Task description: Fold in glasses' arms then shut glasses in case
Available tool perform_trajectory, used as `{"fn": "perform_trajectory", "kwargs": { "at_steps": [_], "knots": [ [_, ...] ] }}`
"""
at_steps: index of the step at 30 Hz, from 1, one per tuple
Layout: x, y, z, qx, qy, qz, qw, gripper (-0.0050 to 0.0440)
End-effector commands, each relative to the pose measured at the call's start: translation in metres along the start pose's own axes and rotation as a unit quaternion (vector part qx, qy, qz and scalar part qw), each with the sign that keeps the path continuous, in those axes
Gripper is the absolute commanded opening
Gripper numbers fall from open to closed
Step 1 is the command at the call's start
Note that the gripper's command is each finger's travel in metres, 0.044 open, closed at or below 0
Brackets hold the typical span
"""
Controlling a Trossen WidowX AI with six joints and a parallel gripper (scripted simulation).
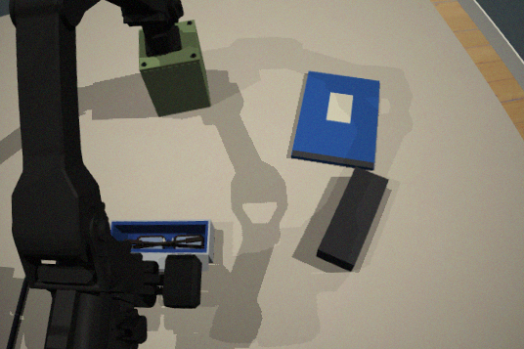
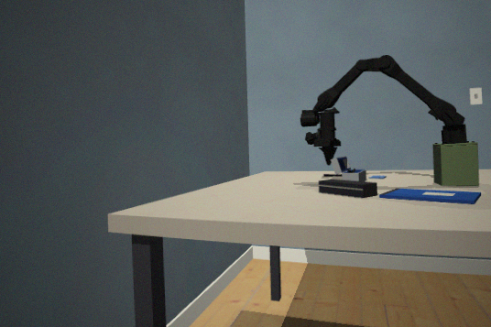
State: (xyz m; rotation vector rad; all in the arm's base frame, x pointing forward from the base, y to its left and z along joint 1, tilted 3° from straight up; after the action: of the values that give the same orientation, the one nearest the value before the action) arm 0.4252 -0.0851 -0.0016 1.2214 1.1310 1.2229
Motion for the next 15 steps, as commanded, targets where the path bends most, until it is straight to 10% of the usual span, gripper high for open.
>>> {"fn": "perform_trajectory", "kwargs": {
  "at_steps": [1, 15],
  "knots": [
    [0.0005, 0.0014, -0.0049, 0.000, -0.003, 0.000, 1.000, 0.0000],
    [0.0018, 0.0038, -0.0123, 0.000, -0.003, 0.000, 1.000, 0.0000]
  ]
}}
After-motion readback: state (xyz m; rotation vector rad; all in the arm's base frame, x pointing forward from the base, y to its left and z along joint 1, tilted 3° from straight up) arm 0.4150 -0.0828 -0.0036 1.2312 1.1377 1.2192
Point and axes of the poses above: the point midway between the two fingers, 35 mm back from their tips, its own y axis back along the fingers, its own x axis across the jaws, z = x × y, the point moved 2 cm from there along y, back along the fingers, and after that the axes turned 10 degrees about y, right-handed, at the moved point
